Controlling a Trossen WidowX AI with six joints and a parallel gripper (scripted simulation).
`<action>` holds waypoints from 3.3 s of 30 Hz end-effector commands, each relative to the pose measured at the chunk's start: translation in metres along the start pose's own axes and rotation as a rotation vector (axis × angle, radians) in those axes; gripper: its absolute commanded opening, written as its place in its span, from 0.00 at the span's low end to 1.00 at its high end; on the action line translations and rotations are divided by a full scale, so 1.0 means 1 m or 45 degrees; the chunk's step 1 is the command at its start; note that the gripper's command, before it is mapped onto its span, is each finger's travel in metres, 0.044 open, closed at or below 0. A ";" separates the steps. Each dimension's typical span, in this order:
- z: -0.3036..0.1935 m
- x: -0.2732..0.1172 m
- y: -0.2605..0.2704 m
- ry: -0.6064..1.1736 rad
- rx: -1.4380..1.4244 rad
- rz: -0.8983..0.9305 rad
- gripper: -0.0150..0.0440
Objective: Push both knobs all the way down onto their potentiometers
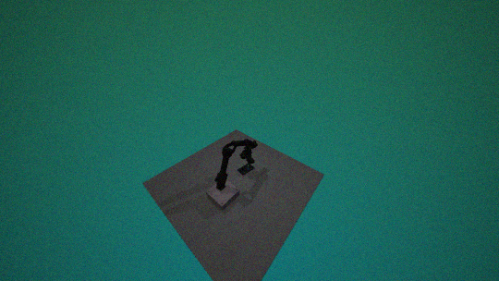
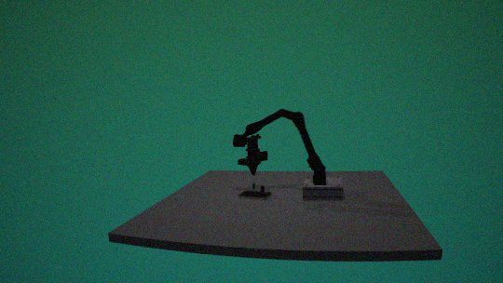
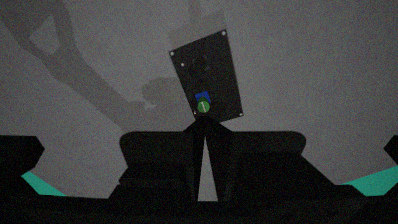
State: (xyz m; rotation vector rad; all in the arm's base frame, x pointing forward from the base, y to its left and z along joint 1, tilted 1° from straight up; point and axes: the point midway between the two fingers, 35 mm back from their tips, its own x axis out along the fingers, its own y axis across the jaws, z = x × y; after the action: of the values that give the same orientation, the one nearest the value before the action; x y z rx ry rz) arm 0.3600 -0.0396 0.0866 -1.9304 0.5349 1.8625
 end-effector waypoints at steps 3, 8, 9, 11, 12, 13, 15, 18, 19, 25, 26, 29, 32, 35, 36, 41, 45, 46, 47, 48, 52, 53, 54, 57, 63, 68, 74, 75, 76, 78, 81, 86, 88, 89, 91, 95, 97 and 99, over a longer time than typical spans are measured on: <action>-0.002 0.000 0.000 -0.005 -0.084 -0.003 0.25; -0.002 0.020 0.000 -0.005 -0.084 -0.003 0.25; -0.002 0.020 0.000 -0.005 -0.084 -0.003 0.25; -0.002 0.020 0.000 -0.005 -0.084 -0.003 0.25; -0.002 0.020 0.000 -0.005 -0.084 -0.003 0.25; -0.002 0.020 0.000 -0.005 -0.084 -0.003 0.25; -0.002 0.020 0.000 -0.005 -0.084 -0.003 0.25; -0.002 0.021 0.000 -0.005 -0.084 -0.003 0.25; -0.002 0.021 0.000 -0.005 -0.084 -0.003 0.25; -0.002 0.030 0.000 -0.005 -0.084 -0.003 0.25; -0.002 0.032 0.000 -0.005 -0.084 -0.003 0.25; -0.002 0.037 0.000 -0.005 -0.084 -0.003 0.25; -0.002 0.041 0.000 -0.005 -0.084 -0.003 0.25; -0.002 0.041 0.000 -0.005 -0.084 -0.003 0.25; -0.002 0.041 0.000 -0.005 -0.084 -0.003 0.25; -0.002 0.041 0.000 -0.005 -0.084 -0.003 0.25; -0.002 0.040 0.000 -0.005 -0.084 -0.003 0.25; -0.002 0.040 0.000 -0.005 -0.084 -0.003 0.25; -0.002 0.040 0.000 -0.005 -0.084 -0.003 0.25; -0.002 0.040 0.000 -0.005 -0.084 -0.003 0.25; -0.002 0.041 0.000 -0.005 -0.084 -0.003 0.25; -0.002 0.042 0.000 -0.005 -0.084 -0.003 0.25; -0.002 0.042 0.000 -0.005 -0.084 -0.003 0.25; -0.002 0.043 0.000 -0.005 -0.084 -0.003 0.25; -0.001 0.044 0.000 -0.005 -0.084 -0.003 0.25; -0.001 0.046 0.000 -0.005 -0.084 -0.003 0.25; -0.001 0.047 0.000 -0.005 -0.084 -0.003 0.25; -0.001 0.048 0.000 -0.005 -0.084 -0.003 0.25; -0.001 0.048 0.000 -0.005 -0.084 -0.003 0.25; -0.001 0.048 0.000 -0.005 -0.084 -0.003 0.25; -0.001 0.046 0.000 -0.005 -0.084 -0.003 0.25; -0.001 0.045 0.000 -0.005 -0.084 -0.003 0.25; -0.001 0.045 0.000 -0.005 -0.084 -0.003 0.25; -0.001 0.045 0.000 -0.005 -0.084 -0.003 0.25; -0.001 0.045 0.000 -0.005 -0.084 -0.003 0.25; -0.001 0.046 0.000 -0.005 -0.084 -0.003 0.25; -0.001 0.047 0.000 -0.005 -0.084 -0.003 0.25; -0.001 0.047 0.000 -0.005 -0.084 -0.003 0.25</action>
State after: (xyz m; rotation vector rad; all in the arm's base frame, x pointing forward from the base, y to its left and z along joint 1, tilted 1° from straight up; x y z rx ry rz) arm 0.3642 -0.0407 0.0414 -1.9711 0.4818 1.8987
